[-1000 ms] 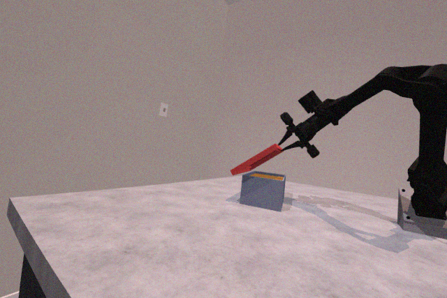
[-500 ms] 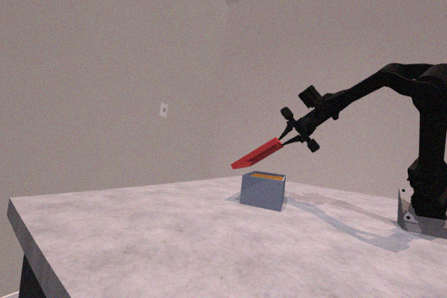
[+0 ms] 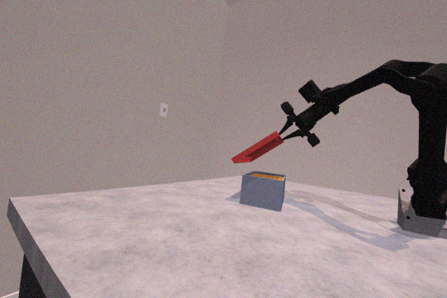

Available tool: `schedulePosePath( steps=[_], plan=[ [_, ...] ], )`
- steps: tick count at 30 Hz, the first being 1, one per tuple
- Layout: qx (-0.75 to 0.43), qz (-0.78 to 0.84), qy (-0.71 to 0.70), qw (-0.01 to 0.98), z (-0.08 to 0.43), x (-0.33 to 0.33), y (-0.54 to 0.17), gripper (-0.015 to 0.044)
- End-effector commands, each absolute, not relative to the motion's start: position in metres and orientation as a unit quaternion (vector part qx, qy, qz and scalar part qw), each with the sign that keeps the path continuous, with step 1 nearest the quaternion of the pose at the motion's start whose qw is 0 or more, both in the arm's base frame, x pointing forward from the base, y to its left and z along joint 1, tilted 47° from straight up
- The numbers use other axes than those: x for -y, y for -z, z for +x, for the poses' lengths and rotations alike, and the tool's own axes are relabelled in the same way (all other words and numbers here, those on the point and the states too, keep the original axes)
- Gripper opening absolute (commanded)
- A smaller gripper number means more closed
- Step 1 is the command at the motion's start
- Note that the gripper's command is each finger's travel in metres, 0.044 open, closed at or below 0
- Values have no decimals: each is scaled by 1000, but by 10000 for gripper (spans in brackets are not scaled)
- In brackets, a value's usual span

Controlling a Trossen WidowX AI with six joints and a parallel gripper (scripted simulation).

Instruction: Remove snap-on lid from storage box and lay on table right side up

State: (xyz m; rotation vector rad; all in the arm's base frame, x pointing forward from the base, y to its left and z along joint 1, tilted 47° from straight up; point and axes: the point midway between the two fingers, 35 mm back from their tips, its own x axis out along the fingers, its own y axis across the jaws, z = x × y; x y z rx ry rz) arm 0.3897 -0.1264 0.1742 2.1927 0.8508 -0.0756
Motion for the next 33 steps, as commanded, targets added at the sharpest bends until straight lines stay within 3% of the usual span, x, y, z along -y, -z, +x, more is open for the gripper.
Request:
schedulePosePath(
  steps=[1,33],
  plan=[
    [-330,860,28,387,389,133,-178,0],
    [-331,861,28,386,370,85,-216,0]
  ],
)
